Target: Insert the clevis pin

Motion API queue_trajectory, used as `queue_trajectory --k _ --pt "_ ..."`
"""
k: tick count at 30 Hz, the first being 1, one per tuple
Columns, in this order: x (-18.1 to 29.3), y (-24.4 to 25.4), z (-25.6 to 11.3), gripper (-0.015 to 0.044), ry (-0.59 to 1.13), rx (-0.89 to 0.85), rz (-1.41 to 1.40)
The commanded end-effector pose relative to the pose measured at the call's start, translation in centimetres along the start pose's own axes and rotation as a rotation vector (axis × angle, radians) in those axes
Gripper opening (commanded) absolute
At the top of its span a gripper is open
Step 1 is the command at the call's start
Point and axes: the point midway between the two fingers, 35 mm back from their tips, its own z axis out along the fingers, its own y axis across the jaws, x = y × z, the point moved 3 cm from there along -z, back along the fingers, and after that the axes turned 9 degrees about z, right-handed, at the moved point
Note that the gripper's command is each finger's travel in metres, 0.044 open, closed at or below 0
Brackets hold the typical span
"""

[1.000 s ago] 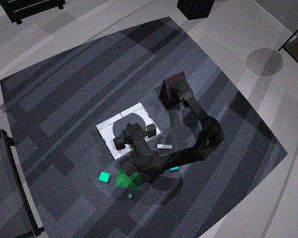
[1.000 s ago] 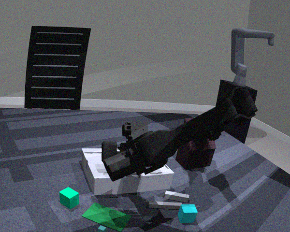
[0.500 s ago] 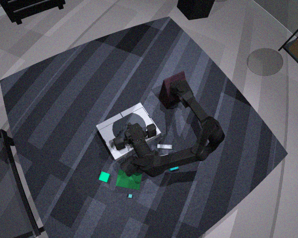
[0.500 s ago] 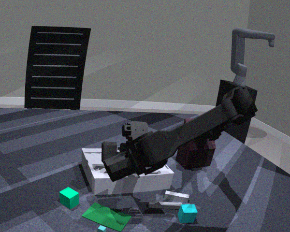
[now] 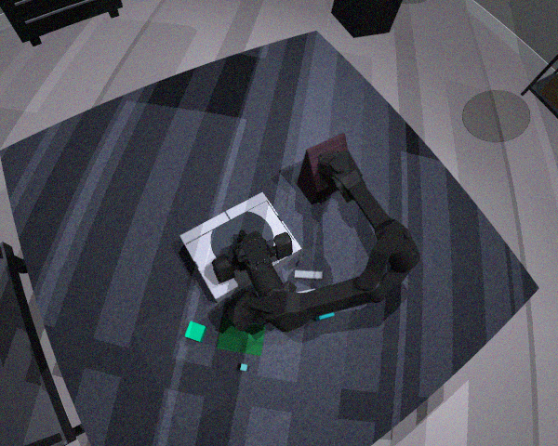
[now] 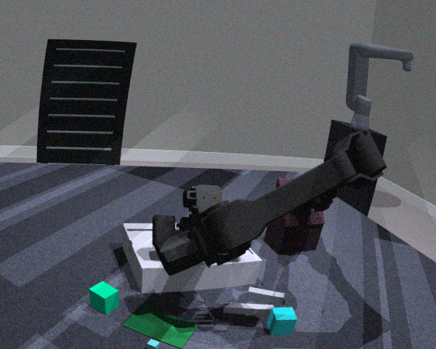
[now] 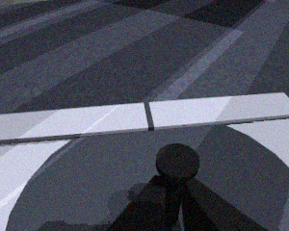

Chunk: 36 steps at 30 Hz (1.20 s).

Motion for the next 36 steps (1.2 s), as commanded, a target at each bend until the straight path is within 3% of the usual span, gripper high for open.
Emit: queue_trajectory --k 1,15,21,36 --pt "0.0 0.0 0.0 0.0000 0.000 0.000 0.000" --pt "0.0 0.0 0.0 0.0000 0.000 0.000 0.000" --pt "0.0 0.0 0.0 0.0157 0.000 0.000 0.000" --pt "-1.6 0.3 -0.8 0.0160 -0.001 0.000 0.004"
